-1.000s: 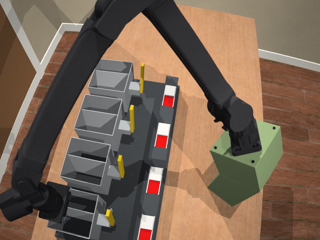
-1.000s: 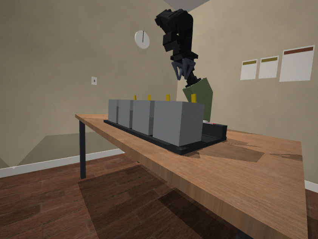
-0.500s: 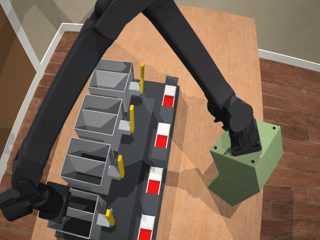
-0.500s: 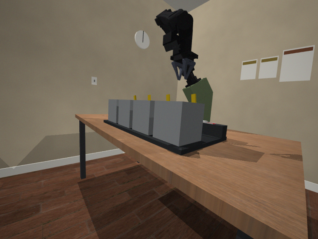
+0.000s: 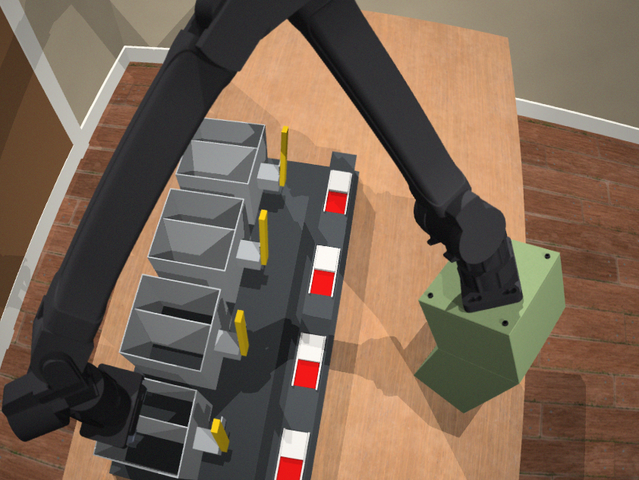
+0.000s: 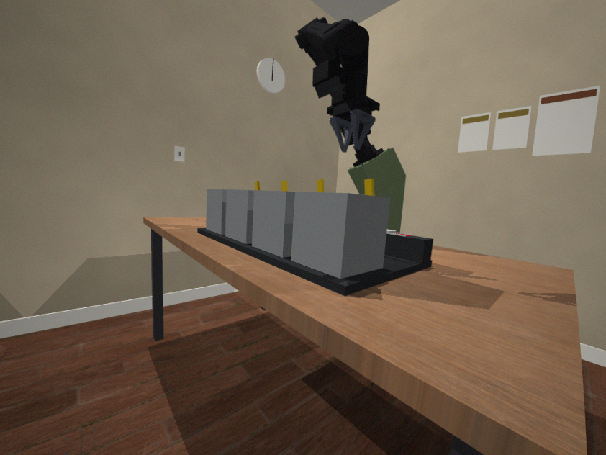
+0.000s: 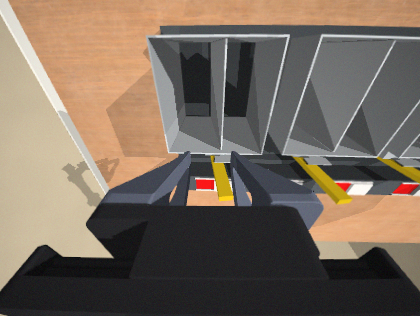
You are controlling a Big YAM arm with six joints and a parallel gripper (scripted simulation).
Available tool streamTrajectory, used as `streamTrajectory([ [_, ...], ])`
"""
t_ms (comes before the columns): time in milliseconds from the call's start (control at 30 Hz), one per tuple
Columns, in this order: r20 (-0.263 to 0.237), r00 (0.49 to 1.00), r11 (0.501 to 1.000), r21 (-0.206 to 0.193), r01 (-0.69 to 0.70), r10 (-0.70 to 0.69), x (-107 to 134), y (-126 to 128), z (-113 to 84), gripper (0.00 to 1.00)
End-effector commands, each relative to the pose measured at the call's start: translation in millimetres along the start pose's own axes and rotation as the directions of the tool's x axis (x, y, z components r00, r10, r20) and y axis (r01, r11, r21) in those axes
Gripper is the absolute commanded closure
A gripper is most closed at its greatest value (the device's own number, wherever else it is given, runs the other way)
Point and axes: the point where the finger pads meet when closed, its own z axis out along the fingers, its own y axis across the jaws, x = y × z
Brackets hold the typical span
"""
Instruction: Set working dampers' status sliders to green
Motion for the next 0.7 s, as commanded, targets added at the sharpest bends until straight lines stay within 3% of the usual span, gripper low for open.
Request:
streamTrajectory([
  [0,0.024,1.000,0.998,-0.060,0.016,-0.015,36.7,-5.4,-7.8,0.64],
  [233,0.020,1.000,0.990,-0.138,0.011,-0.008,105.9,-24.0,8.3,0.64],
  [333,0.014,1.000,0.992,-0.129,-0.012,0.014,104.1,-33.5,14.1,0.64],
  [433,0.016,1.000,0.991,-0.133,-0.004,0.006,105.8,-30.2,12.1,0.64],
  [467,0.043,0.999,0.987,-0.159,-0.010,0.017,90.4,-17.5,1.4,0.64],
  [667,0.033,0.999,0.989,-0.150,-0.004,0.009,94.4,-16.8,7.1,0.64],
])
